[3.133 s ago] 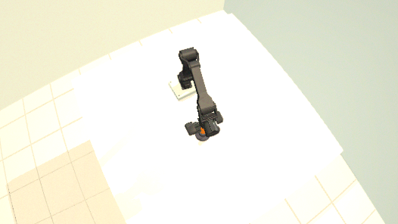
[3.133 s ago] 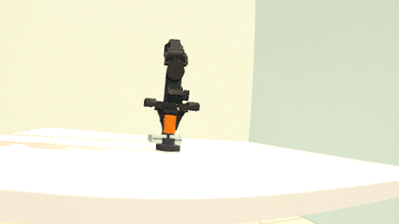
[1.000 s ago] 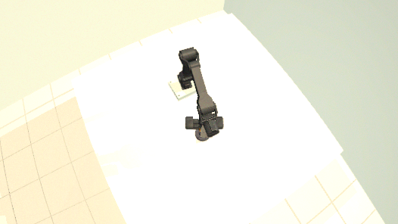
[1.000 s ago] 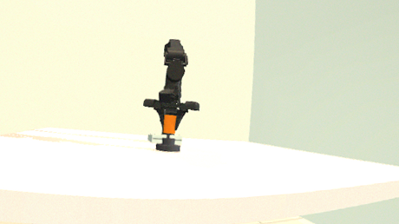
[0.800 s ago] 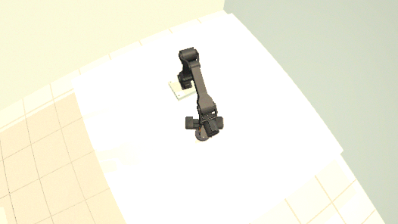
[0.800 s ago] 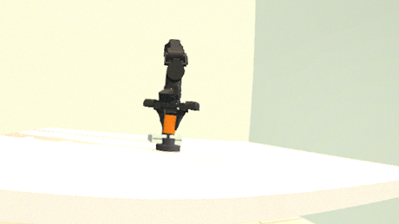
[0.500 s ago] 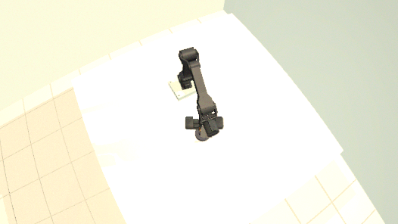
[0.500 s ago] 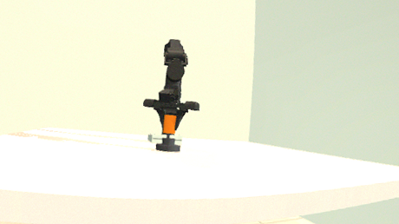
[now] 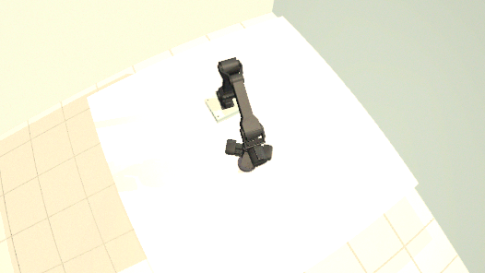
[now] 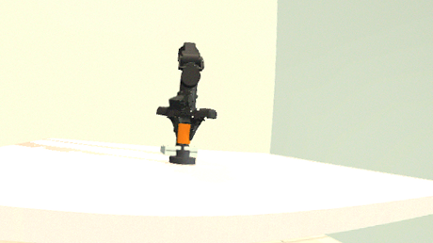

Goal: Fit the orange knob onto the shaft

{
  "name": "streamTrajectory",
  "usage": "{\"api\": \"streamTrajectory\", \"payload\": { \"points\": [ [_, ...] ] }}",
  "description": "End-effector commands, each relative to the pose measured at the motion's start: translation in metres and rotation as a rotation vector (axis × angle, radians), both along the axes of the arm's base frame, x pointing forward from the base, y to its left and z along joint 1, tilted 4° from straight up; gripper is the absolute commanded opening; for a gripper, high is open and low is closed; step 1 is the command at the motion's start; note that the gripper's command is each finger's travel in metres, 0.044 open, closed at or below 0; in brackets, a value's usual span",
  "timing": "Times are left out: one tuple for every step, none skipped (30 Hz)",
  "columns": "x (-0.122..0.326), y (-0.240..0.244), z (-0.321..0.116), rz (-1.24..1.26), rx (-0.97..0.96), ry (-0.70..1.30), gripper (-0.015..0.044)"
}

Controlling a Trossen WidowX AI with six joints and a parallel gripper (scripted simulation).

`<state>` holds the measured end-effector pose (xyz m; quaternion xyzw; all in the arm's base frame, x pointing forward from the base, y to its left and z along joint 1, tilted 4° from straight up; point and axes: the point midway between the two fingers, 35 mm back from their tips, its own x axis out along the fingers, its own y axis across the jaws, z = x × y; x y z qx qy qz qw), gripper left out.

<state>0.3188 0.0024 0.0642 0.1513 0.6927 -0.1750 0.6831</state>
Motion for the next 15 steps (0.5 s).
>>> {"api": "streamTrajectory", "payload": {
  "points": [
    [0.0003,-0.0002,-0.0012,-0.055,-0.003,-0.003,0.0000],
    [0.0000,-0.0002,-0.0017,-0.055,-0.003,-0.003,0.0000],
    [-0.0003,-0.0002,-0.0021,-0.055,-0.003,-0.003,0.0000],
    [-0.0005,-0.0002,-0.0024,-0.055,-0.003,-0.003,0.0000],
    [-0.0009,-0.0002,-0.0025,-0.055,-0.003,-0.003,0.0000],
    [-0.0010,-0.0003,-0.0024,-0.055,-0.003,-0.003,0.0000],
    [-0.0010,-0.0003,-0.0023,-0.055,-0.003,-0.003,0.0000],
    [-0.0009,-0.0003,-0.0029,-0.055,-0.003,-0.003,0.0000],
    [-0.0007,-0.0004,-0.0039,-0.055,-0.004,-0.003,0.0000],
    [-0.0005,-0.0004,-0.0041,-0.055,-0.004,-0.003,0.0000],
    [-0.0005,-0.0004,-0.0034,-0.055,-0.004,-0.003,0.0000],
    [-0.0005,-0.0004,-0.0034,-0.055,-0.004,-0.003,0.0000],
    [-0.0005,-0.0004,-0.0034,-0.055,-0.004,-0.003,0.0000],
    [-0.0004,-0.0005,-0.0034,-0.055,-0.004,-0.003,0.0000],
    [-0.0003,-0.0005,-0.0038,-0.055,-0.004,-0.003,0.0000]
  ]
}}
